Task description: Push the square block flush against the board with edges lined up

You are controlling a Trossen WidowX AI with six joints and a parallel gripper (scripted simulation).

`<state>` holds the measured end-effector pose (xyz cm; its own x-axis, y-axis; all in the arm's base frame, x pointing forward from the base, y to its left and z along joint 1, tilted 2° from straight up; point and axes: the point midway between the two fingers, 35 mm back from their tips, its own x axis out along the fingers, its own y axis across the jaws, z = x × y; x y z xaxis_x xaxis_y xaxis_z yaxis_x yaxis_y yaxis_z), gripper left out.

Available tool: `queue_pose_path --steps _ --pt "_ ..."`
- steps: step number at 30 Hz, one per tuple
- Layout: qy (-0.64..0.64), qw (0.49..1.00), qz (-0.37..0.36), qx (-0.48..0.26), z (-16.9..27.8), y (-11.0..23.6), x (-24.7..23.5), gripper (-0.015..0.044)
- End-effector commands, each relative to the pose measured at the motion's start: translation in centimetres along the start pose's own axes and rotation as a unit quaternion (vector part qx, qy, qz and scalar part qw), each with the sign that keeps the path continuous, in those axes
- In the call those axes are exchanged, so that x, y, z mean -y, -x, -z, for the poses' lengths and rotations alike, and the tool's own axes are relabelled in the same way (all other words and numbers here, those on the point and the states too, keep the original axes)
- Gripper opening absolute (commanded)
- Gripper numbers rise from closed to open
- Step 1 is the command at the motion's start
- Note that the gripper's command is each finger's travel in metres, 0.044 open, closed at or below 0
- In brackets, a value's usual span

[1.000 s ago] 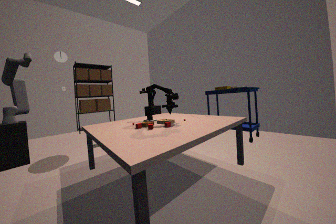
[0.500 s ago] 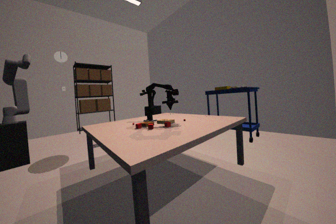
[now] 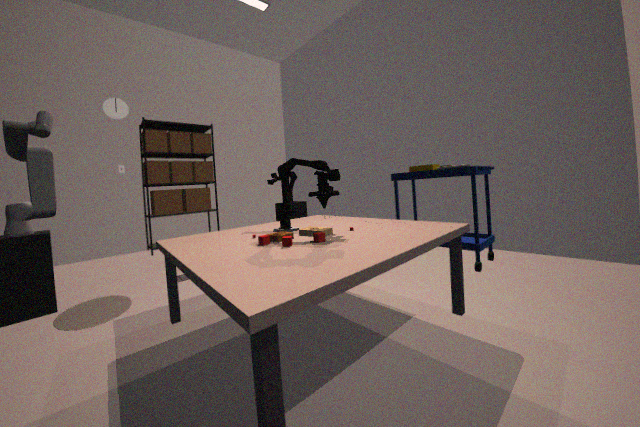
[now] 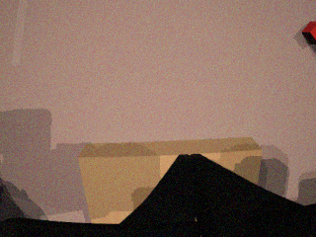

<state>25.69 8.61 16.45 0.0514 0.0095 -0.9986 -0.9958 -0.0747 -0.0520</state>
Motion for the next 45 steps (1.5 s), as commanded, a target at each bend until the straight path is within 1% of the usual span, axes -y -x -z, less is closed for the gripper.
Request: queue_pose_path --steps 1,18,24,31,38,45 --pt "0.0 1.0 0.0 -0.001 0.0 0.0 0.0 0.0" --pt "-0.011 1.0 0.0 0.0 0.5 -0.1 0.1 0.0" --pt "-0.111 0.994 -0.001 -0.003 5.2 -1.0 0.6 0.0" --pt "-0.229 0.974 -0.002 -0.006 10.8 -2.0 0.0 0.0" --pt "-0.343 0.939 -0.002 -0.008 16.1 -3.0 -1.7 0.0" --pt "-0.453 0.891 -0.001 -0.01 20.8 -3.9 -4.5 0.0"
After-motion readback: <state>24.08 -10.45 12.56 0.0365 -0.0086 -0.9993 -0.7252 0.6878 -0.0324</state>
